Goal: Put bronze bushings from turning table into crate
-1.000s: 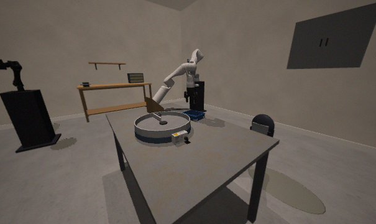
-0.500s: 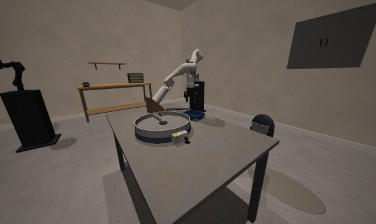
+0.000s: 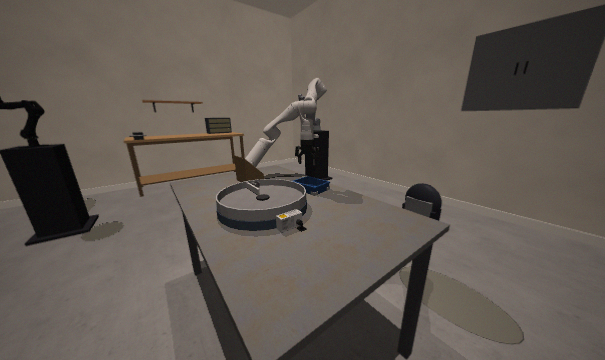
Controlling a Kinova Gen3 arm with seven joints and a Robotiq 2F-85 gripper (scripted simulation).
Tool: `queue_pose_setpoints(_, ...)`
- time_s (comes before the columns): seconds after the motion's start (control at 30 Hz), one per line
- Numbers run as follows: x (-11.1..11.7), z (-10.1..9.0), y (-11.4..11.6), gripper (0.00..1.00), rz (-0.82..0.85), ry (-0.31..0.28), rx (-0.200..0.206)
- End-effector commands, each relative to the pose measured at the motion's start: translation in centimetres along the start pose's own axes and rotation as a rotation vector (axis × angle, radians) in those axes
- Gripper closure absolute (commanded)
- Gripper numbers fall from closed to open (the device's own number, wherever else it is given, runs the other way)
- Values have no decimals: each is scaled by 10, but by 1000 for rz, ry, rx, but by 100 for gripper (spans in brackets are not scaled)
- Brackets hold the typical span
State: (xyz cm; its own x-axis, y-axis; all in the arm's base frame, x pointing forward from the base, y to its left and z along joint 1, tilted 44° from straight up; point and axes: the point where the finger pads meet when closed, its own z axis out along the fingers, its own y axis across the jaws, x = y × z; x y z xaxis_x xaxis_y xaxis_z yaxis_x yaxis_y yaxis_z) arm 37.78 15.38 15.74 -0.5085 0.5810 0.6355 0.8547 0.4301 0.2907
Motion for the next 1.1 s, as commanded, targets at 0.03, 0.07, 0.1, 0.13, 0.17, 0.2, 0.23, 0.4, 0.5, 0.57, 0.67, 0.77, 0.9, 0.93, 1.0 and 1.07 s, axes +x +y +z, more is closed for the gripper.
queue_pose_setpoints(0.03, -1, -1, 0, 0, 0, -2, -3)
queue_pose_setpoints(0.07, -1, -1, 0, 0, 0, -2, -3)
queue_pose_setpoints(0.1, -1, -1, 0, 0, 0, -2, -3)
queue_pose_setpoints(0.13, -1, -1, 0, 0, 0, -2, -3)
queue_pose_setpoints(0.17, -1, -1, 0, 0, 0, -2, -3)
queue_pose_setpoints(0.2, 0, -2, 0, 0, -43, -2, -3)
queue_pose_setpoints(0.23, 0, -3, 0, 0, -87, -2, -3)
queue_pose_setpoints(0.4, 2, -6, 1, 0, -218, -2, -3)
queue_pose_setpoints(0.5, 2, -6, 1, 0, -218, -2, -3)
queue_pose_setpoints(0.57, 2, -6, 1, 0, -218, -2, -3)
queue_pose_setpoints(0.67, 2, -6, 1, 0, -218, -2, -3)
queue_pose_setpoints(0.77, 2, -7, 1, 0, -262, -2, -3)
queue_pose_setpoints(0.9, 4, -11, 1, 0, -436, -3, -2)
queue_pose_setpoints(0.93, 4, -11, 1, 0, -436, -3, -2)
queue_pose_setpoints(1.0, 4, -11, 1, 0, -436, -3, -2)
queue_pose_setpoints(1.07, 4, -11, 1, 0, -436, -3, -2)
